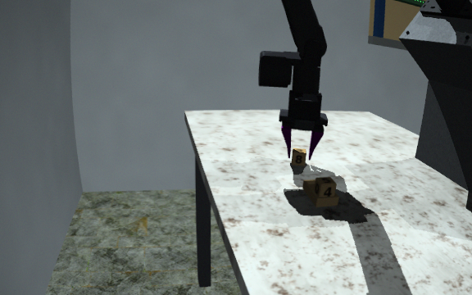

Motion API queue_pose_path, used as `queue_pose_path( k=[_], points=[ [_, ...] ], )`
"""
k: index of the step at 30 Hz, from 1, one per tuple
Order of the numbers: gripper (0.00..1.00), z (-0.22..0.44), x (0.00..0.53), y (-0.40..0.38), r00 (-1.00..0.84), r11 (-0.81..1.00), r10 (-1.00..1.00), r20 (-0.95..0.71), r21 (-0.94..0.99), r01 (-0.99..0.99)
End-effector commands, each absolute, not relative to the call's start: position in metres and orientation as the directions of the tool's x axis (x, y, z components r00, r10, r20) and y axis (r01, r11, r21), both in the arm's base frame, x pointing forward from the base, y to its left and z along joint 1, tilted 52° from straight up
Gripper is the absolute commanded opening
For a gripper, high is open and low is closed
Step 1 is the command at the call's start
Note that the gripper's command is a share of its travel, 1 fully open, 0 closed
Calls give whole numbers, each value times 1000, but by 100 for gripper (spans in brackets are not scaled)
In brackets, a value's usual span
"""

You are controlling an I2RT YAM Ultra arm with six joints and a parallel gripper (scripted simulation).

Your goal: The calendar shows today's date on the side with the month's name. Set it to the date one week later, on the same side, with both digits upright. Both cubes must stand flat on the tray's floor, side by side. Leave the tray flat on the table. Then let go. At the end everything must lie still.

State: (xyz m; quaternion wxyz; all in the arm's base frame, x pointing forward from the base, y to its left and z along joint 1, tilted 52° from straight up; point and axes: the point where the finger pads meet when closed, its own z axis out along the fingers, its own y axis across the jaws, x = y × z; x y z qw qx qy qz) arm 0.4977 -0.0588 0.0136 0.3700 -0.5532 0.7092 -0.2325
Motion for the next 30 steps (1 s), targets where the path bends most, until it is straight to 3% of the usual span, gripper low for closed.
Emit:
queue_pose_path(
  k=[1,30],
  points=[
    [45,17,501,-60,-113,281,-956,-269,-747,-602],
    [45,12,507,-59,-113,282,-956,-269,-747,-602]
  ],
)
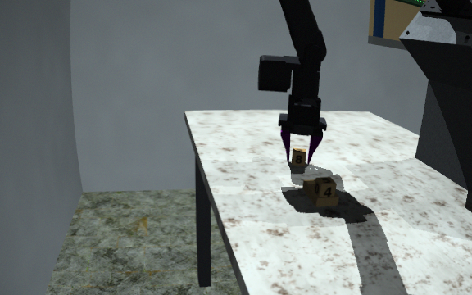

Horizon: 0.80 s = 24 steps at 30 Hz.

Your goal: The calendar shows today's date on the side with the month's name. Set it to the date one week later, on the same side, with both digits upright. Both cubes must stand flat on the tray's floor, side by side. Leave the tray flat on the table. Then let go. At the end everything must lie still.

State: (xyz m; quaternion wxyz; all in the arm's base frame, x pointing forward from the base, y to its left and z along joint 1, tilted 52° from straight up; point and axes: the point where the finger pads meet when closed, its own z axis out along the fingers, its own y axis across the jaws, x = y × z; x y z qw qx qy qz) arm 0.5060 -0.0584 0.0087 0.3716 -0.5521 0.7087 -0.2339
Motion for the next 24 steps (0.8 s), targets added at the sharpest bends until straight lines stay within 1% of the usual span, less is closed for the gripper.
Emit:
queue_pose_path(
  k=[1,15,16,24],
  points=[
    [45,12,507,-59,-113,282,-956,-269,-747,-602],
    [45,12,507,-59,-113,282,-956,-269,-747,-602],
    [26,12,507,-59,-113,282,-956,-269,-747,-602],
    [26,12,507,-59,-113,282,-956,-269,-747,-602]
  ],
)
